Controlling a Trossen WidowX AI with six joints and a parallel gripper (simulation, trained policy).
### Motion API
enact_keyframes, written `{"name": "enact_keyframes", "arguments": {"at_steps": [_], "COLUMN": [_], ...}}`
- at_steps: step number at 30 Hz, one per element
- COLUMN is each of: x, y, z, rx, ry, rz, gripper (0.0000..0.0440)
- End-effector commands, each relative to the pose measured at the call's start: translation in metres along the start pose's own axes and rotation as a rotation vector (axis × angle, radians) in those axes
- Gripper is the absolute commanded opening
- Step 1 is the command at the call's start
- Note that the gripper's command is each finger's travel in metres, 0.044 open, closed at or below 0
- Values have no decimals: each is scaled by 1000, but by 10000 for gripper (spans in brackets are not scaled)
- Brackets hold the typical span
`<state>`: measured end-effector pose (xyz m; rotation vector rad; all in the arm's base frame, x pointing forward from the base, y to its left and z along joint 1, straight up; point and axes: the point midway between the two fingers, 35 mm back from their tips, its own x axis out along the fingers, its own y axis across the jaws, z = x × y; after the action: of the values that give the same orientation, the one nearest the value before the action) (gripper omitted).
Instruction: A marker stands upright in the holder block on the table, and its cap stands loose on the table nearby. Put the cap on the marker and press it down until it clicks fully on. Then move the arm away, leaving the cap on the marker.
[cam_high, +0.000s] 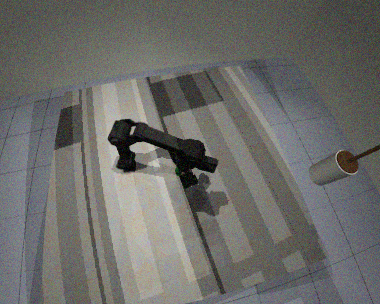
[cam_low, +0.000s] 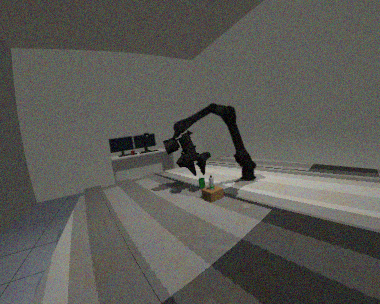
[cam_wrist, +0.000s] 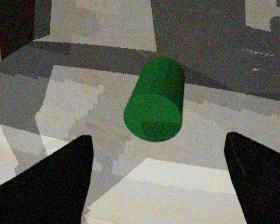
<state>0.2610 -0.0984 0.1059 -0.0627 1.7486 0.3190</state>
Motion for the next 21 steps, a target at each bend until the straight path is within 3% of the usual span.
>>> {"name": "enact_keyframes", "arguments": {"at_steps": [1,15,21], "x": [13,46,51], "y": [2,2,2], "z": [-1,0,0], "rx": [-25,-105,-136], "ry": [18,36,34], "rz": [5,-6,-29], "gripper": [280,252,202]}}
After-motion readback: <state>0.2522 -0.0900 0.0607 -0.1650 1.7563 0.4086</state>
